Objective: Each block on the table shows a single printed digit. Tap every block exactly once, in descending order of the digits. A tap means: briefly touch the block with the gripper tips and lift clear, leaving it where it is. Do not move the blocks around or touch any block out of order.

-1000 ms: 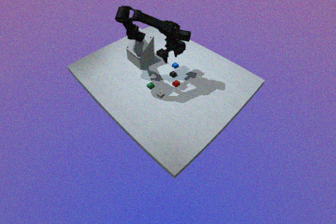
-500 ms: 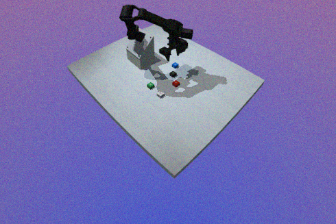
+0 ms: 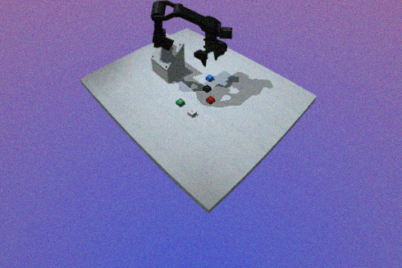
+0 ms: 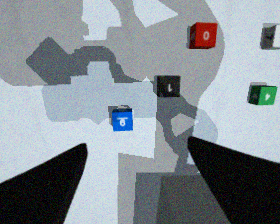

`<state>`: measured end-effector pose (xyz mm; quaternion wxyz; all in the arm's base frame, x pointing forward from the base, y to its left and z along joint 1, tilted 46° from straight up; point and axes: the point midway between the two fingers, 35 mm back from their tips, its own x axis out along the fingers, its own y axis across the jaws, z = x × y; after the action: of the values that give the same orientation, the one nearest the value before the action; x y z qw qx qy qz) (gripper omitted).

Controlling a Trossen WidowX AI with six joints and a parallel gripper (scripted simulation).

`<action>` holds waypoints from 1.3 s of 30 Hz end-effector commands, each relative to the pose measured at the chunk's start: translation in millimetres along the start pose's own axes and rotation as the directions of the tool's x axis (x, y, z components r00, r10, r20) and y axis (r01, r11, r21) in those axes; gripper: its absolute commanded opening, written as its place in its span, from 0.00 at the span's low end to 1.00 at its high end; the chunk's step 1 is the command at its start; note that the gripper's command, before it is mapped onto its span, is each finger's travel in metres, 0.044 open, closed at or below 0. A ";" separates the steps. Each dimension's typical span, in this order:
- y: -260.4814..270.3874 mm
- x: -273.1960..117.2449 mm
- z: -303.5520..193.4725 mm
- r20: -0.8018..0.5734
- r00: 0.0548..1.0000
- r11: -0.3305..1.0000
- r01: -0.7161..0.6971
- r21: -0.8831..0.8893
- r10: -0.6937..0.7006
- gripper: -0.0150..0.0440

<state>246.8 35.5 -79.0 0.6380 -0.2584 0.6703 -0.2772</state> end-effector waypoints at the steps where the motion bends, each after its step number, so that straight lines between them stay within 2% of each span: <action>1: 10.4 4.3 -14.8 -0.014 1.000 1.000 0.010 0.003 -0.009 0.93; 20: 9.2 4.0 -12.0 -0.013 1.000 1.000 0.008 0.002 -0.008 0.93; 23: -13.8 0.7 27.4 -0.010 1.000 1.000 -0.004 0.000 0.004 0.93; 29: -95.4 3.5 98.9 -0.010 1.000 1.000 0.011 0.005 -0.011 0.93; 39: -106.0 4.4 104.7 -0.011 1.000 1.000 0.016 0.006 -0.016 0.93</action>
<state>348.1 -45.7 -13.0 0.6338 -0.2568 0.6712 -0.2861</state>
